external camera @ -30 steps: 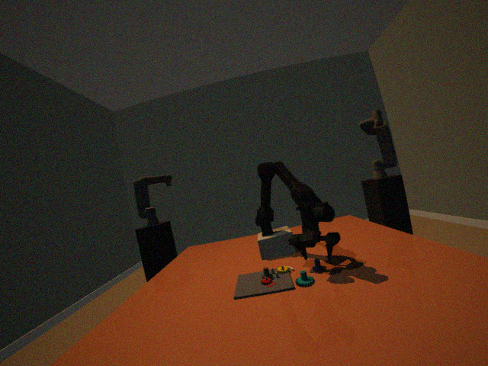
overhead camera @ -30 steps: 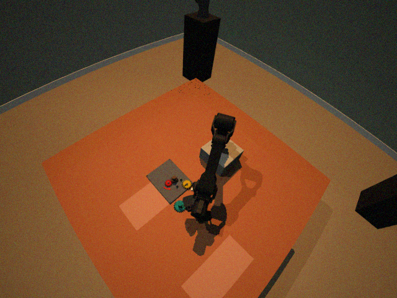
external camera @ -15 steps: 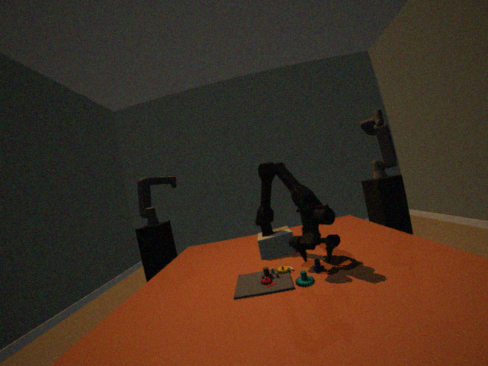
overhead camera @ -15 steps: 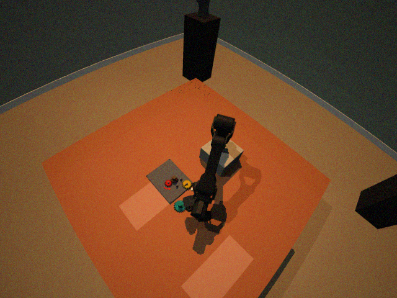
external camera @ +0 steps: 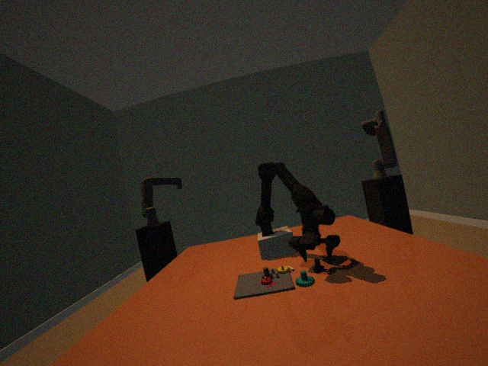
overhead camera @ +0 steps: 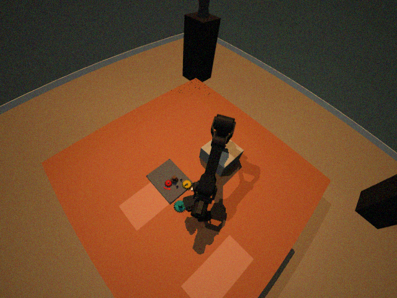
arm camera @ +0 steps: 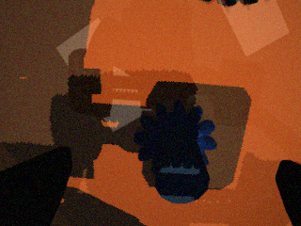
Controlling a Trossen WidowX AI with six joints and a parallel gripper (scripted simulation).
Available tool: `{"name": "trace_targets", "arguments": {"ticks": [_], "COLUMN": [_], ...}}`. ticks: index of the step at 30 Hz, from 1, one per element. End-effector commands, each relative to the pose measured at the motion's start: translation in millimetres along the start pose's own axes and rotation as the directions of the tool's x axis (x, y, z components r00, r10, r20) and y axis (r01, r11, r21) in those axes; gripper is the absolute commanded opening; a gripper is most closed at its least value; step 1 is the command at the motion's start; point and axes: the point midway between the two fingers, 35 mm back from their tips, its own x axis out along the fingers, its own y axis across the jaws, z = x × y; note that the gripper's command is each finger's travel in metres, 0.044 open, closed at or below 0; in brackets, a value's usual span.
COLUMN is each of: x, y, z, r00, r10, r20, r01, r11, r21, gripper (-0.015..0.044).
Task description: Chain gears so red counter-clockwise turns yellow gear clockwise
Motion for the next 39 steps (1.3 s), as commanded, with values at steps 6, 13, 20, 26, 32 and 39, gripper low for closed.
{"name": "trace_targets", "arguments": {"ticks": [6, 13, 20, 26, 32, 39], "x": [2.1, 2.1, 2.1, 2.1, 2.1, 2.1], "y": [-0.9, -0.9, -0.9, -0.9, -0.9, -0.9], "z": [-0.9, -0.9, -0.9, -0.9, -0.9, -0.9], "r00": [1.0, 1.0, 1.0, 1.0, 1.0, 1.0], "r10": [-0.003, -0.003, -0.003, -0.003, -0.003, -0.003], "r20": [-0.005, -0.005, -0.005, -0.005, -0.005, -0.005], "r01": [0.003, 0.003, 0.003, 0.003, 0.003, 0.003], "r11": [1.0, 1.0, 1.0, 1.0, 1.0, 1.0], "r21": [0.002, 0.002, 0.002, 0.002, 0.002, 0.002], "gripper": [0.044, 0.044, 0.044, 0.044, 0.0282, 0.0099]}}
